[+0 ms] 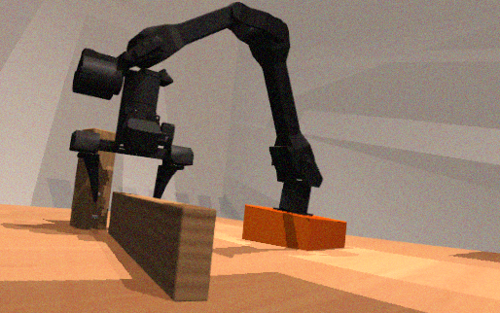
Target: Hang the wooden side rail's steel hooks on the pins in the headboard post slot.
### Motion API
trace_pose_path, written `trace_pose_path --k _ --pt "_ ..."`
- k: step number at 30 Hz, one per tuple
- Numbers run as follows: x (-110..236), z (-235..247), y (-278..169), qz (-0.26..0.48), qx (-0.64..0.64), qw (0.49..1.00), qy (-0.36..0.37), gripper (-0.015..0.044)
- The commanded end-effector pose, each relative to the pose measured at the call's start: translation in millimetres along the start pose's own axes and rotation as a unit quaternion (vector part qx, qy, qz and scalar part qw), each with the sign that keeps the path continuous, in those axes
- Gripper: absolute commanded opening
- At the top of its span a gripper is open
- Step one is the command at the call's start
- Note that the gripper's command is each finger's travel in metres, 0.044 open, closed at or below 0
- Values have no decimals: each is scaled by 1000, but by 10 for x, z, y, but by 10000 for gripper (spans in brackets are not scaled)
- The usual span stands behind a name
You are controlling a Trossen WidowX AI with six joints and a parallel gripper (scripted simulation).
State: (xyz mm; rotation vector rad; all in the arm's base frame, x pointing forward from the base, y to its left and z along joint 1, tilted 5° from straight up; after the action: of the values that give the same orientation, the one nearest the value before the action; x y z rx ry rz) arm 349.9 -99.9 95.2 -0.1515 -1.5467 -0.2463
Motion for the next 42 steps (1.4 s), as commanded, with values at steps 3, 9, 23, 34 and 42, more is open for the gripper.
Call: trace_pose_path --k 3,9,23,34,42 --pt "-98 4 4 -2 -1 1000 0 440" --pt "-193 9 5 -2 -1 1000 0 440" --pt "-342 23 6 -2 -1 1000 0 361" --pt "-342 23 6 -2 -1 1000 0 112" --pt "-342 23 6 -2 -1 1000 0 0"
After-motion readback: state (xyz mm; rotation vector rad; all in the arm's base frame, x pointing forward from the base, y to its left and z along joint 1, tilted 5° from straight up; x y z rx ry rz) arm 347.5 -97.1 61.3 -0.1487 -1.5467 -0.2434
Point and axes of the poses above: the point midway between the two fingers, 35 mm back from their tips, its own x axis back along the fingers, its own z axis across the jaws, y = z × x, the point moved 8 cm from there along x, back along the fingers, and after that the axes turned 10 degrees about x, right-handed, at the moved point
